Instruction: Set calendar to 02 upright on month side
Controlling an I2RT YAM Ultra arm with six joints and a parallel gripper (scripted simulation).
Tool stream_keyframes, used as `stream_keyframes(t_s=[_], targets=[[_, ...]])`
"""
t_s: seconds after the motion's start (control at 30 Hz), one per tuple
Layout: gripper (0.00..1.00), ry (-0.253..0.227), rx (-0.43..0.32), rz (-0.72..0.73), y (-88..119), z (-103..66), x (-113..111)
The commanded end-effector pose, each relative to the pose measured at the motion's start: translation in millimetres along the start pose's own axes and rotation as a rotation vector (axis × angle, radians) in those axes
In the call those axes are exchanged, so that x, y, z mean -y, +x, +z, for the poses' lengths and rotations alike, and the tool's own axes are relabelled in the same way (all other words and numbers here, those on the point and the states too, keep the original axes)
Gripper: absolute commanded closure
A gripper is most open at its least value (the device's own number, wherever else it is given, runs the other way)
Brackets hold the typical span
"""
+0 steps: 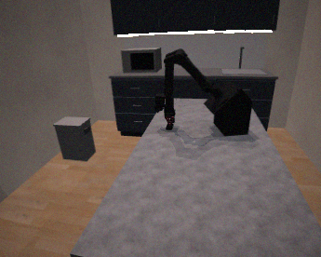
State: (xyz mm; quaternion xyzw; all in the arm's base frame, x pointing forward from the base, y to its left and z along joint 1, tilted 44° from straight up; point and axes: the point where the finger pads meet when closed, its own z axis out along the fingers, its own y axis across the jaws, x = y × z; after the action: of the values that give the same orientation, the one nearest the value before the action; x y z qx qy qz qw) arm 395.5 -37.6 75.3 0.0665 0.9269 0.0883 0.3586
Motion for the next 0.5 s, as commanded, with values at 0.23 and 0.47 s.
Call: stream_keyframes(t_s=[0.23,0.47], targets=[[0.73,0.001,0.015,-0.003,-4.8,-1.7,-0.1],[0.73,0.001,0.015,-0.003,-4.7,-11.0,-0.1]])
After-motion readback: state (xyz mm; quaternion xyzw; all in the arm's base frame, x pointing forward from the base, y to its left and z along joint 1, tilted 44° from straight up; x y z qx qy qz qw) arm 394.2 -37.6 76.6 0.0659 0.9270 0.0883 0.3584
